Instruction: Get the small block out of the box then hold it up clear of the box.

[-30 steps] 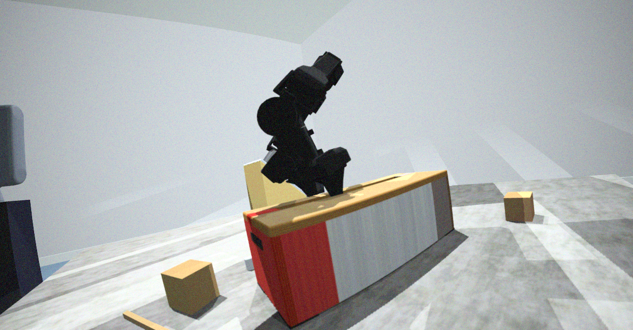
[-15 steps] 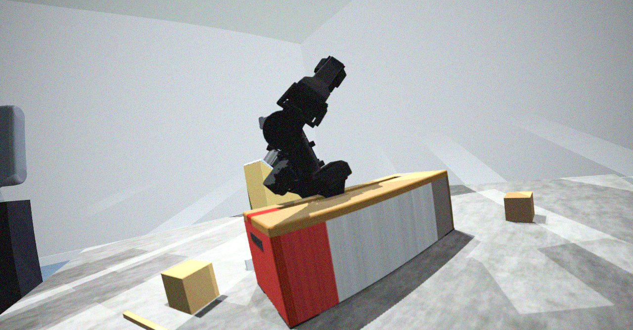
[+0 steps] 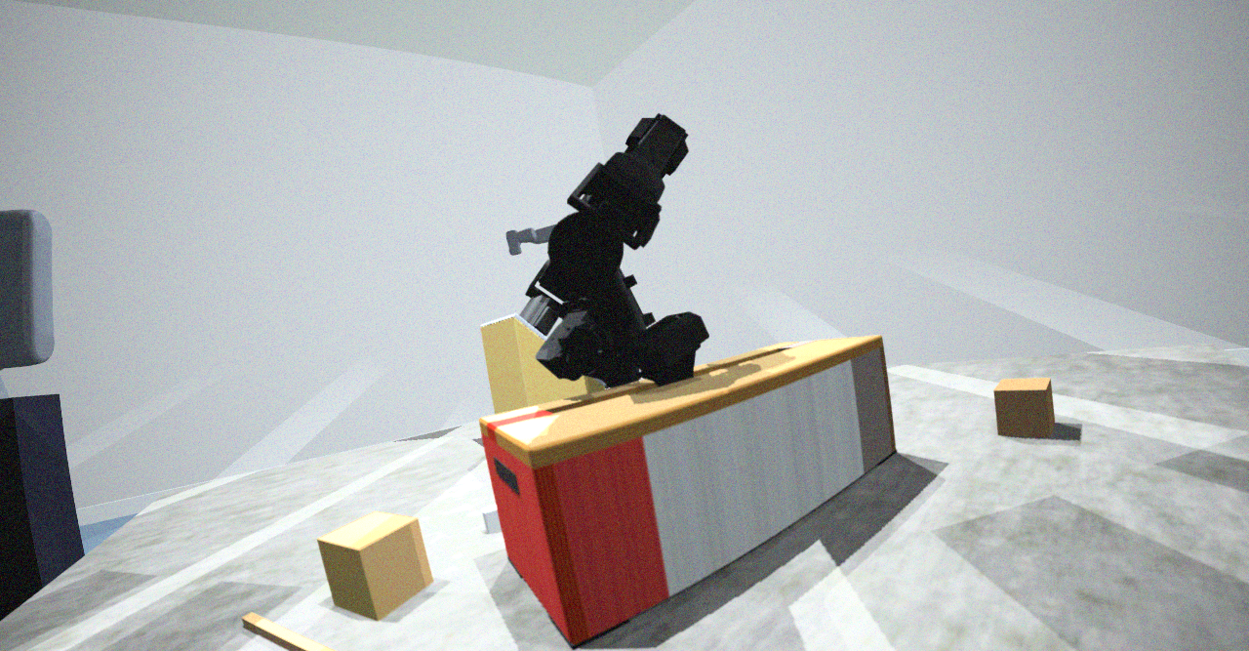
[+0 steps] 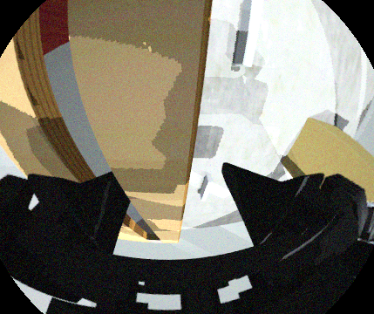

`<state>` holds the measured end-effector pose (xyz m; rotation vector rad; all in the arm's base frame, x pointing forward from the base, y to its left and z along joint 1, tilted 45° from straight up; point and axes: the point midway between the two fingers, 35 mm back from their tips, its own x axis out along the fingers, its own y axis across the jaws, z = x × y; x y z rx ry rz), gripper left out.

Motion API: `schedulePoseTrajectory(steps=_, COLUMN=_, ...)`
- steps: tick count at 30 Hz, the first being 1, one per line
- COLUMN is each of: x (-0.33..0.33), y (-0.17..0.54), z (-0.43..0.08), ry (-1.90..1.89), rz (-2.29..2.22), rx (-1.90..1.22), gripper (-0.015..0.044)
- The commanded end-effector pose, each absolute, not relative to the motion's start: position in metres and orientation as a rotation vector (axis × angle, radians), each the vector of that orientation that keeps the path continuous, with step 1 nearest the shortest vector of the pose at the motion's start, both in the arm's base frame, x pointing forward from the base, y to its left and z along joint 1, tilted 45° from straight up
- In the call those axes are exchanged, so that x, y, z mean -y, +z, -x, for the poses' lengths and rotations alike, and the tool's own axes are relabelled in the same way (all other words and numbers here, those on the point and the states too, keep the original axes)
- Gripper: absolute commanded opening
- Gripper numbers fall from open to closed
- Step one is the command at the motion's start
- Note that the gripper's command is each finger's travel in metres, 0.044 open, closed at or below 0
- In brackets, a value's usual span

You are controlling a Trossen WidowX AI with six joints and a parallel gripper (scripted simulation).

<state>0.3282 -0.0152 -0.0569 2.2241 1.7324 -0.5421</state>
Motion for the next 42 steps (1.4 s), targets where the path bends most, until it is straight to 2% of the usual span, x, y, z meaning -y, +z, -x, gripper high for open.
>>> schedulePoseTrajectory(steps=1, x=0.008, y=-0.051, z=-0.330, ry=-0.540, rz=-2.227, rx=-1.739, gripper=0.0400)
schedulePoseTrajectory(steps=42, x=-0.010, y=-0.034, z=-0.332, ry=-0.539, rz=-2.228, rx=-1.740, gripper=0.0400)
